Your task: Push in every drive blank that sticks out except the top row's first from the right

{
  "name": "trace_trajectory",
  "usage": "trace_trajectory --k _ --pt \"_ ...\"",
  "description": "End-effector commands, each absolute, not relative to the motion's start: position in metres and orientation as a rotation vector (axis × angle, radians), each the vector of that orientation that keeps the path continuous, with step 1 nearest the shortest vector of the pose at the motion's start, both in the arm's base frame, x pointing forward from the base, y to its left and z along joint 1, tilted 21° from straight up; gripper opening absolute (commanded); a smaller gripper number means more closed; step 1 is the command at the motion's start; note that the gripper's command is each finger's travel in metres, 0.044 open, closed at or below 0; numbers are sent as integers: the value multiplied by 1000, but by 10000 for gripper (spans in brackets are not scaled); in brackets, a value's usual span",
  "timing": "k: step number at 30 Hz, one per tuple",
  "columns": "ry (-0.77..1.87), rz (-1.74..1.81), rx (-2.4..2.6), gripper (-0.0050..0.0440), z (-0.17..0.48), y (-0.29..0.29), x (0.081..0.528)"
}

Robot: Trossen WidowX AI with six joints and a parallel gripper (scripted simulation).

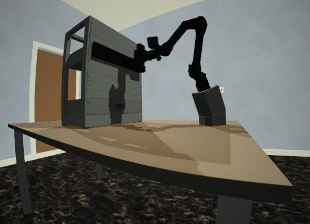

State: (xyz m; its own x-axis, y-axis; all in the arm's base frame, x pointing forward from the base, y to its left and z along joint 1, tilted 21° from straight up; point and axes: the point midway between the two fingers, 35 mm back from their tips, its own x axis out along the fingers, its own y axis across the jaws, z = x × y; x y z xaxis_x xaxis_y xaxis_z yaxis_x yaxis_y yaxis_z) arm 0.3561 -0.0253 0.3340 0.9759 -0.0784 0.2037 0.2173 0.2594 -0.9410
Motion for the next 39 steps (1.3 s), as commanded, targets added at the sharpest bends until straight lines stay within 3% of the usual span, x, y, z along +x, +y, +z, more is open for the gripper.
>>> trace_trajectory --k 1,39 --pt "-150 -218 -1291 0 346 -25 355" --pt "-150 -218 -1291 0 350 -26 365"
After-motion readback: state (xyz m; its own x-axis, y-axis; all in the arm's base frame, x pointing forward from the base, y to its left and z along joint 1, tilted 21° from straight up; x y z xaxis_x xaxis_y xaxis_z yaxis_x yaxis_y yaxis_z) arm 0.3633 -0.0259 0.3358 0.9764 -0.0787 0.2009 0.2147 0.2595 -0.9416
